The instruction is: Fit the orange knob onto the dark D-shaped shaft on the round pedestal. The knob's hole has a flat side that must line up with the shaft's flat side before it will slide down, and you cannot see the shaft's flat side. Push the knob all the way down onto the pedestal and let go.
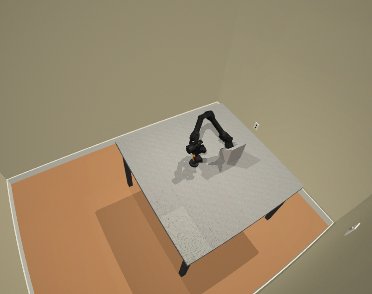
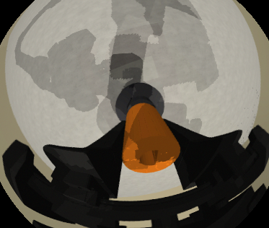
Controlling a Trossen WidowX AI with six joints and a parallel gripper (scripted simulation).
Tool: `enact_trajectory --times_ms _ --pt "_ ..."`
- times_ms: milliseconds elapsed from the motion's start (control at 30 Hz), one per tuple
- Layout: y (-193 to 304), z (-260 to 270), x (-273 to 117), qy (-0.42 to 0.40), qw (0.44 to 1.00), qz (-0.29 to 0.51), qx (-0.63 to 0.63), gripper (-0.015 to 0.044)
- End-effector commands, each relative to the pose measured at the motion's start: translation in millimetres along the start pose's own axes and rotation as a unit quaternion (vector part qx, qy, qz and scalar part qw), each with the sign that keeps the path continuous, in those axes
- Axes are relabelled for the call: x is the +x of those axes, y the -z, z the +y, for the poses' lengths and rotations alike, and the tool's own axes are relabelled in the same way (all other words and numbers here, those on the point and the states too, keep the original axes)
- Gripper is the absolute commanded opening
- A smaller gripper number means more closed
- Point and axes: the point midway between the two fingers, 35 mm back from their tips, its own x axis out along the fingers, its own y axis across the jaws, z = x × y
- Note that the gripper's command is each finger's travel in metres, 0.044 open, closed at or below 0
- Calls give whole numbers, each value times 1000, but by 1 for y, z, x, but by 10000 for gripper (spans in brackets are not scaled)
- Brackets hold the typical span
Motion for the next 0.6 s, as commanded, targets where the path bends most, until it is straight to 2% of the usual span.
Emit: enact_trajectory --times_ms 0,200,567 --pt "2 1 -4 1 1000 3 -3 0" --pt "3 1 -4 1 995 3 -98 0" --pt "3 -2 -1 1 995 3 -103 0"
